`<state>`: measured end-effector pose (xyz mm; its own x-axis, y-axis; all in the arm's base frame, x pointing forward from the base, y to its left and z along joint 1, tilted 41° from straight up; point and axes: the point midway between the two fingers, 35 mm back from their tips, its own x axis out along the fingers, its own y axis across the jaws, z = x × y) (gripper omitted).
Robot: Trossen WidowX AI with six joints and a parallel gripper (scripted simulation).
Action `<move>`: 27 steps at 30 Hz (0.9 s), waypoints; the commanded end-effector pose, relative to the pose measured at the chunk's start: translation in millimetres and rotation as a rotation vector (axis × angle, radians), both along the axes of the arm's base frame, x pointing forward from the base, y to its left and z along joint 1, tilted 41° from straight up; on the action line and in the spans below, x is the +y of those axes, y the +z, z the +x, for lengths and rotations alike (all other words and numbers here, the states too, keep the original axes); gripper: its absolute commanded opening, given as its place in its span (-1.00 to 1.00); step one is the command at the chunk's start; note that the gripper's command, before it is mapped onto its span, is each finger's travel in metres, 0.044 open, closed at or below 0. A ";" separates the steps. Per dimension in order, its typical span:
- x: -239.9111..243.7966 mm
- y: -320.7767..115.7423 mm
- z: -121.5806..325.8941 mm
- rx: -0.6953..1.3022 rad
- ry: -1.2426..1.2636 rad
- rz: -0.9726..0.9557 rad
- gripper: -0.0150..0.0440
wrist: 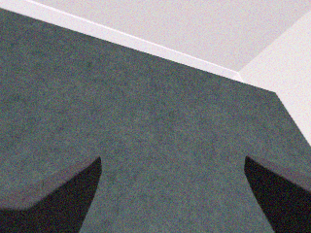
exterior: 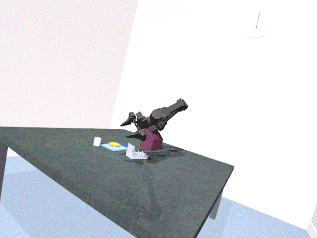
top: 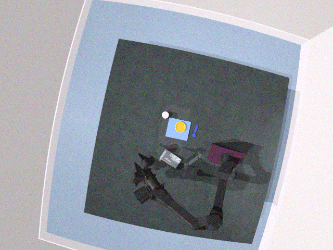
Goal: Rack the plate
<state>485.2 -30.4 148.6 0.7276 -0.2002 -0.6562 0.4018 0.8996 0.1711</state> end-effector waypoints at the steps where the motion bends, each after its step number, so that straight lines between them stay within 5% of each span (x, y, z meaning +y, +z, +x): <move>1: -28.9 -28.4 -11.2 0.134 0.046 -0.021 0.86; 27: -139.6 -141.2 -139.1 0.620 0.368 0.223 0.86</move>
